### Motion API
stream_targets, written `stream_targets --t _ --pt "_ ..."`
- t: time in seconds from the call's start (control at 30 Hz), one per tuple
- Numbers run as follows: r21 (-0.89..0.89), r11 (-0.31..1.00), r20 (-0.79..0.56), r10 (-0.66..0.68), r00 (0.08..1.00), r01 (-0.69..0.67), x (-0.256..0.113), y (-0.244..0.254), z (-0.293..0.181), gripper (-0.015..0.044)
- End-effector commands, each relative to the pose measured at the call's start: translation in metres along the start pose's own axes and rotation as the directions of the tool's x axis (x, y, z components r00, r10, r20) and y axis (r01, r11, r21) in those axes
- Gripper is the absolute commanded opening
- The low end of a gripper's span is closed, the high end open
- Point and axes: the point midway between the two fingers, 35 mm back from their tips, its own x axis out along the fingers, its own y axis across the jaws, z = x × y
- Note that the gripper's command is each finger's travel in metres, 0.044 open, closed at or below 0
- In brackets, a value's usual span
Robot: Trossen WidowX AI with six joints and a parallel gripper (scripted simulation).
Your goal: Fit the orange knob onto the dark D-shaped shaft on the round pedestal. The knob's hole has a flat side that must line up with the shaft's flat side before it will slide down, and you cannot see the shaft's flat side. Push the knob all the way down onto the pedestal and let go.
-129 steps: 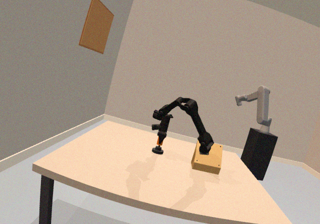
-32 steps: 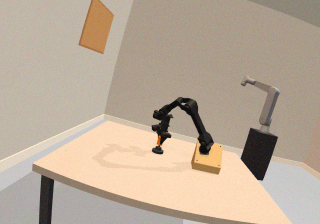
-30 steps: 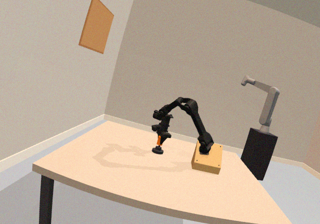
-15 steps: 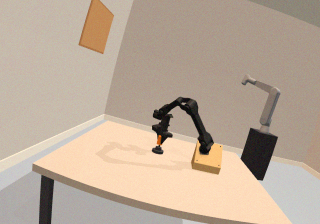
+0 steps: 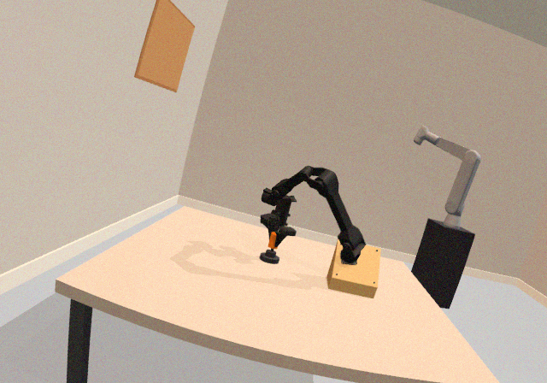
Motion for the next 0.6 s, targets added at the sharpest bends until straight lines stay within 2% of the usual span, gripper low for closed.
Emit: stream_targets --t 0.0,0.57 --pt "-0.006 1.000 0.000 -0.001 1.000 0.001 0.0002 -0.0002 0.0001 0.0000" --pt "-0.032 0.999 0.000 -0.001 1.000 0.001 -0.0037 -0.0012 0.0016 0.0000"
